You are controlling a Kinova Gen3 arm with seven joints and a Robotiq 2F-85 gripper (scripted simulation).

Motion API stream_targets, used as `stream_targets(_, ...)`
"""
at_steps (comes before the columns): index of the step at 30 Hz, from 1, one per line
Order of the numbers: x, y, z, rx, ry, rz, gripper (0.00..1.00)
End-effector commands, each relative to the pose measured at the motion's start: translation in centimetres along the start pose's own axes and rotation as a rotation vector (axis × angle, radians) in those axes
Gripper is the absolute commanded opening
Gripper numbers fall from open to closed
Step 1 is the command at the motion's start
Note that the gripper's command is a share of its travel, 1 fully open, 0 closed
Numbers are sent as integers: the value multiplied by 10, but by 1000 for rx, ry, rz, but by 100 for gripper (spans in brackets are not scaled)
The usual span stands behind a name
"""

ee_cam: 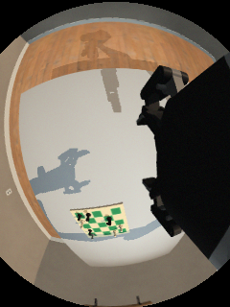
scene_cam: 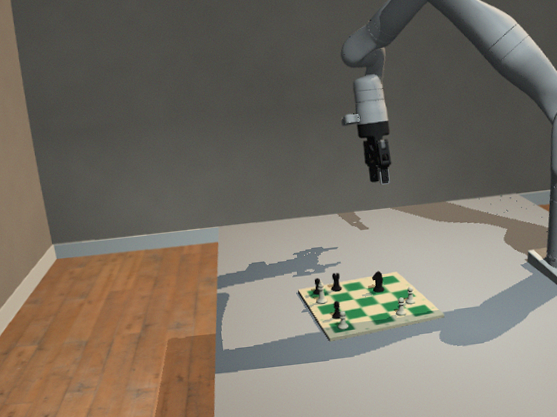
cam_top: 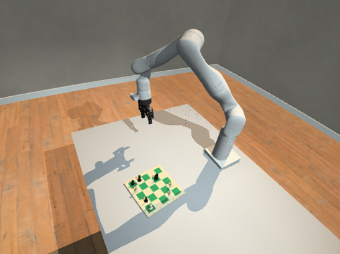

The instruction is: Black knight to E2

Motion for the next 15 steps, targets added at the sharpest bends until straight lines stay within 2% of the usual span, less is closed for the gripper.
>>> stream_targets(1,-6,-4,8,79,29,13,100)
stream_targets(8,-27,-14,42,371,115,46,100)
stream_targets(10,-27,-14,42,371,115,46,100)
stream_targets(15,-43,-21,68,582,177,69,100)
Point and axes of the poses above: the point where the finger pads meet when closed, its own x axis back along the fingers, its own y axis across the jaws, z = x × y, the point moved 4 cm from there along x, back along the fingers, and after that the axes turned 15 degrees about x, right-handed, at the moved point
